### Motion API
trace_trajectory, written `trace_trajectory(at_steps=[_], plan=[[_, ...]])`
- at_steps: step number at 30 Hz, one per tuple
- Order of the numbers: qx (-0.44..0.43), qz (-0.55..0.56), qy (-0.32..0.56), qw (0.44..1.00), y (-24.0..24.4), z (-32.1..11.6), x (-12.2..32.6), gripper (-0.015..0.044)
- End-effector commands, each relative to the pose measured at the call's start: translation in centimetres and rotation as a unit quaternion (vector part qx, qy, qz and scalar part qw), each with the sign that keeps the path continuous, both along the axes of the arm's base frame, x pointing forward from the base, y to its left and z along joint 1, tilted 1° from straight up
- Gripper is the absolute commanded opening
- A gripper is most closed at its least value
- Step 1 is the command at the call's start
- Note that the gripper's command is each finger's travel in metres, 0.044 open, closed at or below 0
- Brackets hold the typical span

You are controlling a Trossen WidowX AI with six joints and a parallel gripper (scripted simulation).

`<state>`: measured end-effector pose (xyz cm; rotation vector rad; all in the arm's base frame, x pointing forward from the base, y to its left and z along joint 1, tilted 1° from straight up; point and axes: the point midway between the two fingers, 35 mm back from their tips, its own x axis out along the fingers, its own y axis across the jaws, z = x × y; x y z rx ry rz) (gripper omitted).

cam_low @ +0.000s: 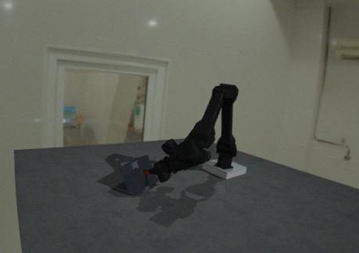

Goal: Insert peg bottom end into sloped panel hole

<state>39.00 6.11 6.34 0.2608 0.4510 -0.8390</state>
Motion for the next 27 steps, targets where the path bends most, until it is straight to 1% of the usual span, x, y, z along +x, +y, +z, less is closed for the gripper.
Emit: trace_trajectory(at_steps=[1, 9, 25, 26, 27], plan=[[0.0, 0.001, 0.001, 1.0, -0.03, -0.07, 0.07, 0.0], [0.0, 0.0, 0.0, 1.0, -0.01, -0.01, 0.01, 0.0], [0.001, 0.0, 0.0, 1.0, 0.18, 0.07, -0.11, 0.042], [0.001, 0.0, 0.001, 1.0, 0.27, 0.12, -0.17, 0.044], [0.001, 0.0, 0.001, 1.0, 0.38, 0.16, -0.24, 0.044]])
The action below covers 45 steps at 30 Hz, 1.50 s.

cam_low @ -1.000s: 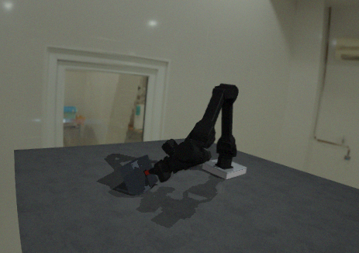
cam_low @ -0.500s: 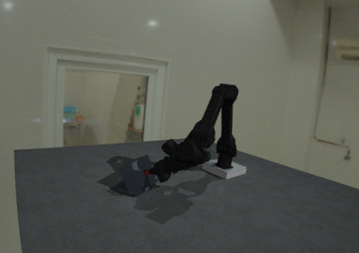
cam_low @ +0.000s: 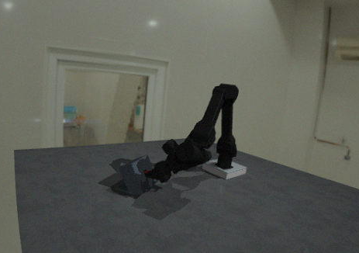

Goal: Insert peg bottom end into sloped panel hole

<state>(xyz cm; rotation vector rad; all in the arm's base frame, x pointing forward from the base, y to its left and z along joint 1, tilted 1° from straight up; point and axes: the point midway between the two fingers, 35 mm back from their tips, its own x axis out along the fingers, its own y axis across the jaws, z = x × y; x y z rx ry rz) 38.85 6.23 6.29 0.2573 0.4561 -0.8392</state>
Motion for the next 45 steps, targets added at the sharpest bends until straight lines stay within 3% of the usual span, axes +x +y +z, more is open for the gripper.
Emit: trace_trajectory(at_steps=[1, 45], plan=[[0.002, 0.0, -0.002, 1.0, 0.4, 0.3, -0.2, 0.044], [0.007, 0.0, 0.004, 1.0, 5.2, 2.6, -3.9, 0.044]])
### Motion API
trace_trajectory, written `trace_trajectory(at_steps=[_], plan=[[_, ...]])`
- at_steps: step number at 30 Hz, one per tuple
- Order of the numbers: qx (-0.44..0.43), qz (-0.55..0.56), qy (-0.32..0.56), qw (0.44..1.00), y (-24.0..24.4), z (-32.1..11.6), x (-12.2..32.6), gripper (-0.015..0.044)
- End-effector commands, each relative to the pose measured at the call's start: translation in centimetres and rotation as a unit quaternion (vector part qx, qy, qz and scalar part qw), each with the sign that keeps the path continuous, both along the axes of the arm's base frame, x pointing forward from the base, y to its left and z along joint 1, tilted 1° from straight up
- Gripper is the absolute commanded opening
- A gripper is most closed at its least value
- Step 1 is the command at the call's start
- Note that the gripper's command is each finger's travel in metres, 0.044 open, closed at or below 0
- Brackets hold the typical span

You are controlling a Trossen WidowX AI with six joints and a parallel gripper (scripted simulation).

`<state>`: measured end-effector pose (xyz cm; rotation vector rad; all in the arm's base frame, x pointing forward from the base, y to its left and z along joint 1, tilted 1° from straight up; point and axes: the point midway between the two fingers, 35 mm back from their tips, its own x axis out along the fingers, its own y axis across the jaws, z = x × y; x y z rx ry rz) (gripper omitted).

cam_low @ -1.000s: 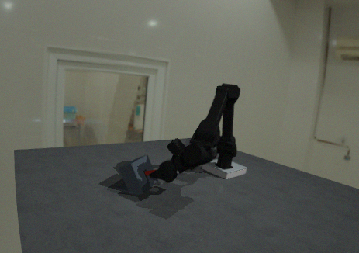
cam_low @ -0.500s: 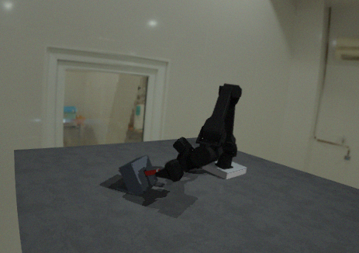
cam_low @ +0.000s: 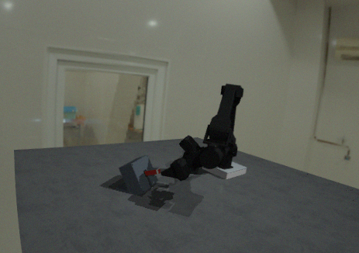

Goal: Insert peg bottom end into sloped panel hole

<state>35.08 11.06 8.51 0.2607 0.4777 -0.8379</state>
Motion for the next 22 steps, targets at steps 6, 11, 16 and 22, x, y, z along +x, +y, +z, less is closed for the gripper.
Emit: trace_trajectory(at_steps=[6, 11, 16, 22], plan=[[0.0, 0.0, -0.005, 1.0, 1.0, 0.7, -0.8, 0.044], [-0.001, 0.0, -0.006, 1.0, 1.5, 1.0, -1.3, 0.044], [-0.002, 0.0, -0.006, 1.0, 1.8, 1.3, -1.6, 0.044], [-0.002, 0.0, -0.006, 1.0, 2.1, 2.1, -2.0, 0.044]])
